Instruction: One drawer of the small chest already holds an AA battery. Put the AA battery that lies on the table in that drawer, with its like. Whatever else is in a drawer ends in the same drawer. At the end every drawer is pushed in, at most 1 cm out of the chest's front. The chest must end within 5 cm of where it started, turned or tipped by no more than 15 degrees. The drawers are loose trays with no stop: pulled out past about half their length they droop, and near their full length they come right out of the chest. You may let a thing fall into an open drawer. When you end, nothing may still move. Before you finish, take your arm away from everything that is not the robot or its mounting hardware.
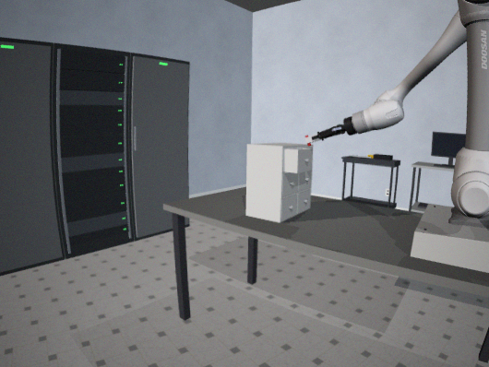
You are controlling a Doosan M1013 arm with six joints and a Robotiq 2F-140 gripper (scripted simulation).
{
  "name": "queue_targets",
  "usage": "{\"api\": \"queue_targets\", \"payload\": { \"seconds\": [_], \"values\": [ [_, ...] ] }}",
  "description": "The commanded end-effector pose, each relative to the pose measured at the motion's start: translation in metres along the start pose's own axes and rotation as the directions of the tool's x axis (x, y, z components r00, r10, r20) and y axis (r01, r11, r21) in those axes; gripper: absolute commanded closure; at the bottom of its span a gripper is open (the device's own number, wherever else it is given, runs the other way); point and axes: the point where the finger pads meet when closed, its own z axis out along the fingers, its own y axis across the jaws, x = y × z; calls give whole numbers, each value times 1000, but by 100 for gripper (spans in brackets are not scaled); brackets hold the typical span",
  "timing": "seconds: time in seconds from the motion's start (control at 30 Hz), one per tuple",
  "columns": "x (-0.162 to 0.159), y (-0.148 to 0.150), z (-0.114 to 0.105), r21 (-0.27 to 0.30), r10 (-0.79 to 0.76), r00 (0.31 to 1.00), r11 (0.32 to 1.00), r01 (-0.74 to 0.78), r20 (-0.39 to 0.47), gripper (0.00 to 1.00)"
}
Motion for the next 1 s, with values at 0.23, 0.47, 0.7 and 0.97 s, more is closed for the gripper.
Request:
{"api": "queue_targets", "payload": {
  "seconds": [0.23,0.47,0.7,0.97],
  "values": [
    [8,0,22,0,0,1000,1000,0,0,94],
    [11,0,31,0,0,1000,1000,0,0,94],
    [12,0,34,0,0,1000,1000,0,0,94],
    [12,0,34,0,0,1000,1000,0,0,94]
  ]
}}
